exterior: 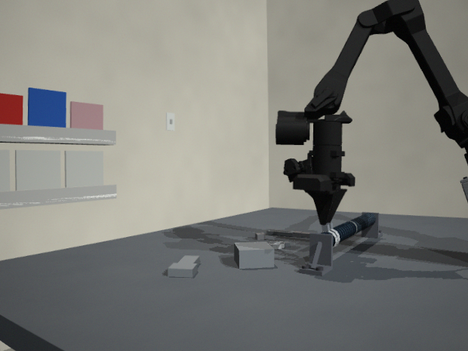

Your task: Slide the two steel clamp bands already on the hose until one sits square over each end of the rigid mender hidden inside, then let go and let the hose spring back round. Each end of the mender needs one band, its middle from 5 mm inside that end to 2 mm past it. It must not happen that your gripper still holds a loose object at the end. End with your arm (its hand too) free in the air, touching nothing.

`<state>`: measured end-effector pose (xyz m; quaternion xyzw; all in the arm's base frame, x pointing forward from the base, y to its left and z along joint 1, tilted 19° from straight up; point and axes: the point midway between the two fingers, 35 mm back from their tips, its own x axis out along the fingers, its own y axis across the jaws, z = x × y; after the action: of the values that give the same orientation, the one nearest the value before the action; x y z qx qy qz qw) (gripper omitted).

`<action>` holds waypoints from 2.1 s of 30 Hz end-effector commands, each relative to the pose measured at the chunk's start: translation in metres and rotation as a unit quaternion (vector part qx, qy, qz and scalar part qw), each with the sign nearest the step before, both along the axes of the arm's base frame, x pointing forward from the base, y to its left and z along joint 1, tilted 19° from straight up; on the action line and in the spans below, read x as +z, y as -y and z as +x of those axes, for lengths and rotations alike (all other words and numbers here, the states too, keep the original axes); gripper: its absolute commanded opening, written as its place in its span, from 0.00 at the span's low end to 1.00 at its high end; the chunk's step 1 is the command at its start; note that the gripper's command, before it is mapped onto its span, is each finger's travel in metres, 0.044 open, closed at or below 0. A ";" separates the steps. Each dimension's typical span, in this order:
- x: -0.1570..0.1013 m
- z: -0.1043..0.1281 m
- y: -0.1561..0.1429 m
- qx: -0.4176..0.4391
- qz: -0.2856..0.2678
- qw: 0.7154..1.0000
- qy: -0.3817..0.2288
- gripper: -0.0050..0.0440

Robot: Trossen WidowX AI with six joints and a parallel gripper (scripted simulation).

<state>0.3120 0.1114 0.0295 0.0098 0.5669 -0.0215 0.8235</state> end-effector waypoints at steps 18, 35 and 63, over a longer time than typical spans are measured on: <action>-0.009 -0.004 0.002 0.001 -0.005 1.000 -0.014 0.29; -0.009 -0.004 0.002 0.001 -0.005 1.000 -0.014 0.29; 0.000 0.000 0.001 0.000 0.001 1.000 0.000 0.10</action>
<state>0.3123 0.1138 0.0298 0.0119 0.5663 -0.0167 0.8240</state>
